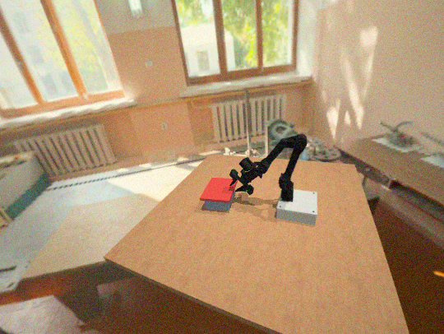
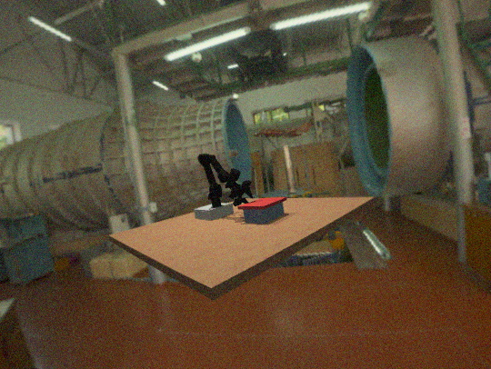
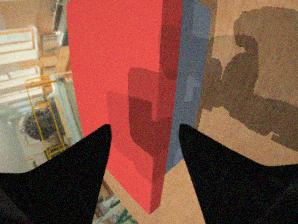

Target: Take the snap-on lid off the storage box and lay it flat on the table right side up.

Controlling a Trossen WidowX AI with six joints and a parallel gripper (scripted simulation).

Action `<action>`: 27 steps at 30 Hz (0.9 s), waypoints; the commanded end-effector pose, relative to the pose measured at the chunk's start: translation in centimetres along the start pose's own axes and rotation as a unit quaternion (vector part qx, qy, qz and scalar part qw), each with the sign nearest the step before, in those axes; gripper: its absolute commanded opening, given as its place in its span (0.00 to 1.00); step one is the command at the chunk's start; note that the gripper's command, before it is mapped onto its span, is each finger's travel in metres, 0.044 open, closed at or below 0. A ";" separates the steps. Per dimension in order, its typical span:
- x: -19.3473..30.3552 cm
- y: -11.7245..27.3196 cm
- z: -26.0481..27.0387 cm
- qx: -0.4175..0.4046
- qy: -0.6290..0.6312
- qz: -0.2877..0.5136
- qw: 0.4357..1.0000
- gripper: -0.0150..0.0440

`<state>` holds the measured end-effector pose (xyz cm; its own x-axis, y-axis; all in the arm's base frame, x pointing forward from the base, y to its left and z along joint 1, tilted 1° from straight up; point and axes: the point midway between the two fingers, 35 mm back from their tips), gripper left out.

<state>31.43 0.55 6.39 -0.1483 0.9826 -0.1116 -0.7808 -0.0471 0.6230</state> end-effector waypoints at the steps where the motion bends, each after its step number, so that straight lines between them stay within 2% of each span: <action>1: -0.1 -0.5 0.0 -0.001 -0.002 -0.003 1.000 0.65; 11: 0.0 -1.9 -0.2 -0.001 -0.002 -0.003 1.000 0.65; 12: 0.0 -1.9 -0.2 -0.001 -0.002 -0.003 1.000 0.61; 24: 0.0 -1.9 -0.2 -0.001 -0.002 -0.003 1.000 0.47; 27: 0.0 -1.9 -0.2 -0.001 -0.002 -0.003 1.000 0.34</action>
<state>32.73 0.65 4.97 -0.1475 0.9829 -0.1107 -0.7815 -0.0472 0.6222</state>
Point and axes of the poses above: the point midway between the two fingers, 35 mm back from their tips, its own y axis back along the fingers, its own z axis across the jaws, x = y × z, and after that the axes turned 7 degrees about y, right-handed
